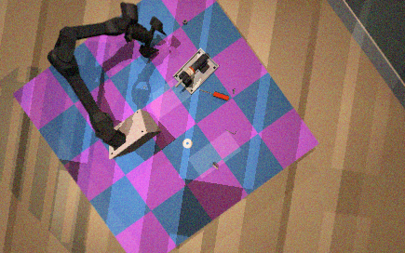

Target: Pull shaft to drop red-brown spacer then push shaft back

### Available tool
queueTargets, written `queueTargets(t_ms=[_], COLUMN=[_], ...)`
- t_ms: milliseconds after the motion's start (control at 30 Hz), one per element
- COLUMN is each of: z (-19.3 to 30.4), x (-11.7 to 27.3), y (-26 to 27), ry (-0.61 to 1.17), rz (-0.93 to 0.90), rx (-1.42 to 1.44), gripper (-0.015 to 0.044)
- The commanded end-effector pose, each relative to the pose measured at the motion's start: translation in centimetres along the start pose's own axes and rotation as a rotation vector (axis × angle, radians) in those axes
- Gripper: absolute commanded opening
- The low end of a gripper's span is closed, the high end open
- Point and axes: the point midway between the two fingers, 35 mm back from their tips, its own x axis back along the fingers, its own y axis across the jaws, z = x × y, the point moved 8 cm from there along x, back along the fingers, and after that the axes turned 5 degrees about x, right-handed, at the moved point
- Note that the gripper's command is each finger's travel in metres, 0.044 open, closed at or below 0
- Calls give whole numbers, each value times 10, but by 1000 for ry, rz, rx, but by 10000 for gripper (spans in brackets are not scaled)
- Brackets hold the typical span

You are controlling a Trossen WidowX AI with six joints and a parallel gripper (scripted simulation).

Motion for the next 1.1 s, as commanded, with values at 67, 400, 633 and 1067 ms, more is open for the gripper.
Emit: queueTargets(t_ms=[67, 400, 633, 1067], z=[64, 184, 246, 263], x=[-9, 1, 12, 18], y=[-3, -2, 33, 46], ry=[51, 158, 185, 189], rz=[-136, -294, -527, -596], rx=[-275, -837, -1373, -1529], gripper=[440, 440, 440, 440])
